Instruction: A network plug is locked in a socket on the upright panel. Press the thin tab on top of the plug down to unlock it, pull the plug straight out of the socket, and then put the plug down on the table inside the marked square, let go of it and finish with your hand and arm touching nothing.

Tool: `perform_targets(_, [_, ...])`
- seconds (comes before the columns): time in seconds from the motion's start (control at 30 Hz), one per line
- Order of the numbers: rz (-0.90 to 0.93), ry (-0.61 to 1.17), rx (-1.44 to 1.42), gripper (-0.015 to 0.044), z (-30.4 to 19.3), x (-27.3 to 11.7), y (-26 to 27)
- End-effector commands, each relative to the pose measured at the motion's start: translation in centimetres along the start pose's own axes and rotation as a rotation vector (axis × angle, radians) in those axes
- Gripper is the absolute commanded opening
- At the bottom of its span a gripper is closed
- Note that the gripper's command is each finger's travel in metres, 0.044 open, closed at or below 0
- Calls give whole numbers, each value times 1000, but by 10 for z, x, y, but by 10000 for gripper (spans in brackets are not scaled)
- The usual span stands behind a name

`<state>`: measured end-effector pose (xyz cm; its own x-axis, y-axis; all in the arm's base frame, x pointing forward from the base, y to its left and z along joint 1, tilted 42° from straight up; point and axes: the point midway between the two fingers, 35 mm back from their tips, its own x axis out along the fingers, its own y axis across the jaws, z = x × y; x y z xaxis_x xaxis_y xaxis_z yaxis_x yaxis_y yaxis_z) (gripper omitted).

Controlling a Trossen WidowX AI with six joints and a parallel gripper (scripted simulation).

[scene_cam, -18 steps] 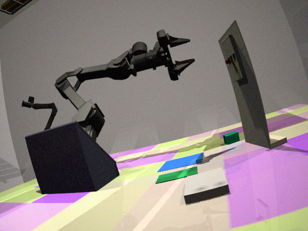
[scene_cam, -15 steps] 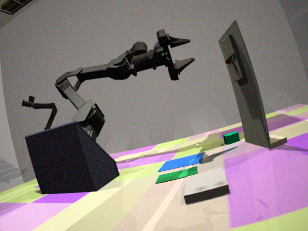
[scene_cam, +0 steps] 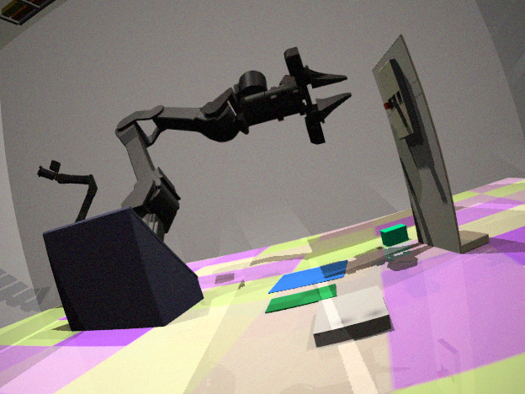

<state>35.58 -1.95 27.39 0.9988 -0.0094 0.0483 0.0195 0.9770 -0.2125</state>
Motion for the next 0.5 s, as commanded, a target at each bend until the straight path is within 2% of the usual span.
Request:
perform_targets(0.0, [0,12,-60,156,-20,6,-2])
perform_targets(0.47, [-14,34,-255,156,-82,15,-15])
